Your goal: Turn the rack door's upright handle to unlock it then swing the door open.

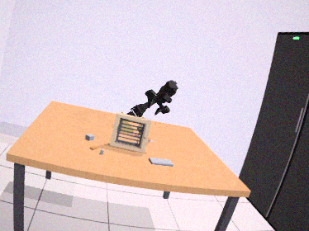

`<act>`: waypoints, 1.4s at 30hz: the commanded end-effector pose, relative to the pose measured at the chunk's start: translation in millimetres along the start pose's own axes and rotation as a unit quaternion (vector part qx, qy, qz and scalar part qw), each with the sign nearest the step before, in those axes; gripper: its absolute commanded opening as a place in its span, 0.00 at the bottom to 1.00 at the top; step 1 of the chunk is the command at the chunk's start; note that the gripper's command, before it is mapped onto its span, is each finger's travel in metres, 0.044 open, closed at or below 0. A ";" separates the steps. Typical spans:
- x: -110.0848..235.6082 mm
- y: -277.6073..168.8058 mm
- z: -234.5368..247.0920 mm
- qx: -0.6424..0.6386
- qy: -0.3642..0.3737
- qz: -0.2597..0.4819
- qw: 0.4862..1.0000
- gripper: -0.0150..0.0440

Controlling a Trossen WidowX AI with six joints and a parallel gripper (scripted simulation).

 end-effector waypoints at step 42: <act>-31.2 -47.9 -25.1 -0.218 0.248 0.245 0.912 0.74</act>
Point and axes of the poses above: the point midway between the two fingers, 35 mm back from their tips, its own x axis back along the fingers, its own z axis across the jaws, y = z × x, the point moved 1 cm from there along x, back along the fingers, and after that the axes turned 2 degrees about x, right-handed, at the moved point
